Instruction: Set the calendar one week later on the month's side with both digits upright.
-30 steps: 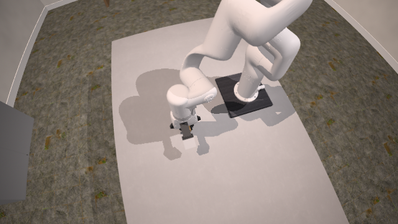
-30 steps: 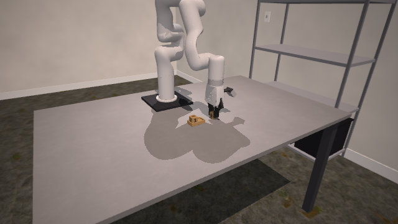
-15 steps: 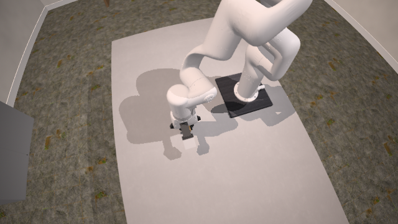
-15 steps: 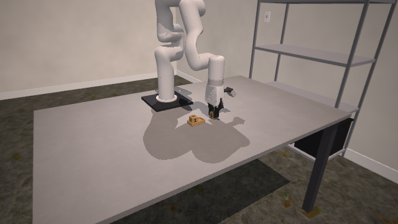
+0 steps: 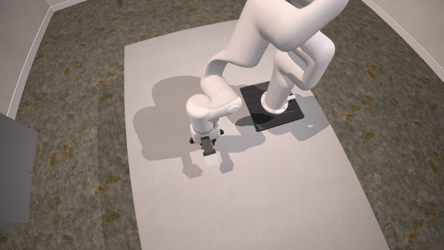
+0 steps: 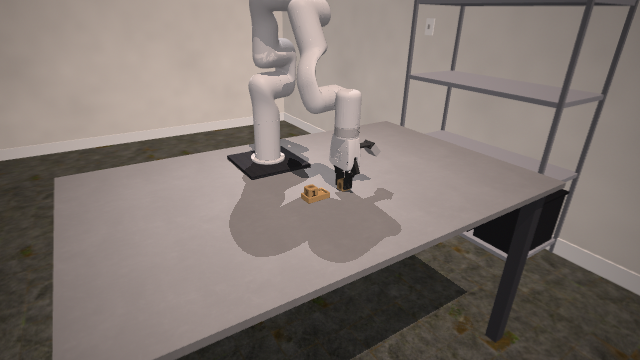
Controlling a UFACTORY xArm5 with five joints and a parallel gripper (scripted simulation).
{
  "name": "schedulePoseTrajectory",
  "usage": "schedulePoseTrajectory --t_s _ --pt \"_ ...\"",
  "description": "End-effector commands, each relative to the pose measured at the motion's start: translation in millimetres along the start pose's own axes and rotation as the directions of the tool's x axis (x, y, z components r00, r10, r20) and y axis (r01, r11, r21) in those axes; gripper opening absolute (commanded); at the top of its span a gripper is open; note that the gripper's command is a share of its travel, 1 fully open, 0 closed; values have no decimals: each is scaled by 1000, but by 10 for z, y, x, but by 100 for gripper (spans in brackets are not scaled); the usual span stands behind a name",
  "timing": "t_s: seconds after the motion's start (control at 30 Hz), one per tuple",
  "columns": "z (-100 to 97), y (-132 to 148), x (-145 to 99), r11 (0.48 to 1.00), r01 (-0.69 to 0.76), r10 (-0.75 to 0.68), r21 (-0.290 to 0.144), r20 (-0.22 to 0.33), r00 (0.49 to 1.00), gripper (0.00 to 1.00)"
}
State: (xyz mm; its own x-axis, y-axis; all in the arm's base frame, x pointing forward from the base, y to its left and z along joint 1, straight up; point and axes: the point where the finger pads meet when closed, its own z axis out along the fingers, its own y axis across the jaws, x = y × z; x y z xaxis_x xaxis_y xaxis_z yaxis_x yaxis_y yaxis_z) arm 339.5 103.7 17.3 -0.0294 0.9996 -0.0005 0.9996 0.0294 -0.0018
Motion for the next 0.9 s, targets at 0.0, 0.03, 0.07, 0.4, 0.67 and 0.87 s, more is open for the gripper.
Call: schedulePoseTrajectory --t_s 0.0,0.03,0.07,0.4,0.67,0.87 --pt "-9 12 3 1000 0 0 -3 -1 1000 29" --pt "-9 12 3 1000 0 0 -3 -1 1000 29" --pt "-9 12 3 1000 0 0 -3 -1 1000 29" --pt "-9 12 3 1000 0 0 -3 -1 1000 33" --pt "-9 12 3 1000 0 0 -3 -1 1000 41" --pt "-9 12 3 1000 0 0 -3 -1 1000 49"
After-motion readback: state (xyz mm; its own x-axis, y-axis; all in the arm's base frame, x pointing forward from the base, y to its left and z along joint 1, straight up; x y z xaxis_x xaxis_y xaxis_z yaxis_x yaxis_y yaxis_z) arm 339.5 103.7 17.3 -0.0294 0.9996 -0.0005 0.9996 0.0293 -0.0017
